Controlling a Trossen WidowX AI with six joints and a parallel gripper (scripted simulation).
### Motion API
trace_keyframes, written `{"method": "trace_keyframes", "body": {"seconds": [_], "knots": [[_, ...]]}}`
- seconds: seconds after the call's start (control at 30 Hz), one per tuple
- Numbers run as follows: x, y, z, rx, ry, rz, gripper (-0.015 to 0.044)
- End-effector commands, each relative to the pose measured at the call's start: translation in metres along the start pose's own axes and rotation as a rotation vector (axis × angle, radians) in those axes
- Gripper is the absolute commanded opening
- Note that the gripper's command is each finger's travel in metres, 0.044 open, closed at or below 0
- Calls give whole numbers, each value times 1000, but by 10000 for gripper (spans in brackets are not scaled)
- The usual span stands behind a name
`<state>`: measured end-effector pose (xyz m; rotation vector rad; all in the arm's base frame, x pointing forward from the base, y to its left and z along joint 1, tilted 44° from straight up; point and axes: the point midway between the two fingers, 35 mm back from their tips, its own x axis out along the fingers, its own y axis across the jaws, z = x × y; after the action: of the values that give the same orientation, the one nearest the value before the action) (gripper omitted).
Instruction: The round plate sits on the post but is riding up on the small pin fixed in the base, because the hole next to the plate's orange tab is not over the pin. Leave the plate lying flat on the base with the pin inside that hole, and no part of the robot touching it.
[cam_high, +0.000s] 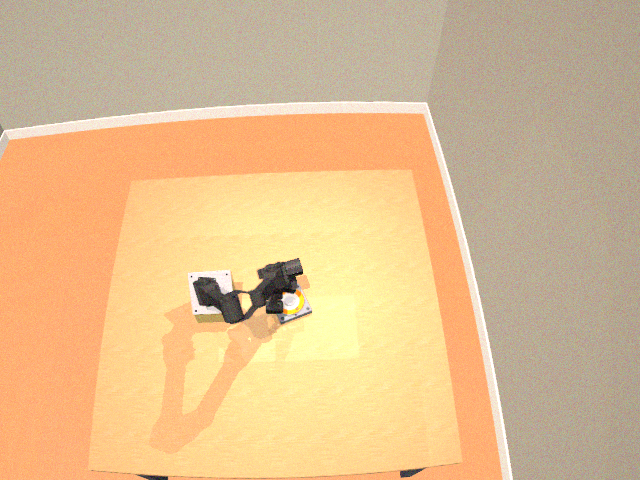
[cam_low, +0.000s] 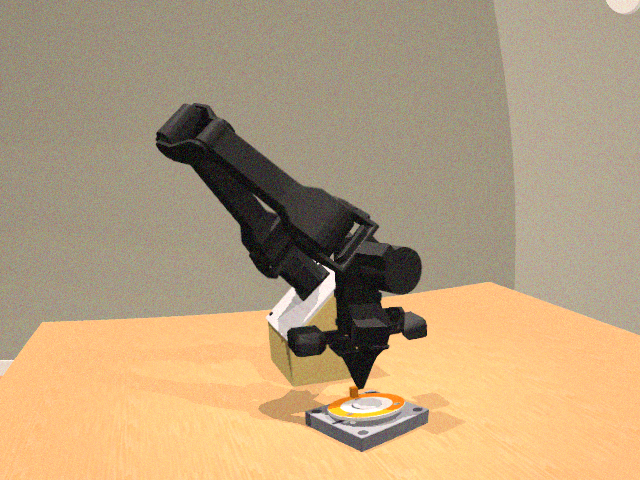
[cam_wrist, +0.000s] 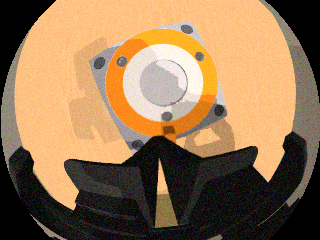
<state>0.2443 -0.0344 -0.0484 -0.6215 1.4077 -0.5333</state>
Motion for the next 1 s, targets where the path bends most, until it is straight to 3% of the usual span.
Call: {"method": "trace_keyframes", "body": {"seconds": [0.0, 0.97], "knots": [[2, -5, -2, -2, 10, -13, 0], [2, -24, 0, -2, 10, -14, 0]]}}
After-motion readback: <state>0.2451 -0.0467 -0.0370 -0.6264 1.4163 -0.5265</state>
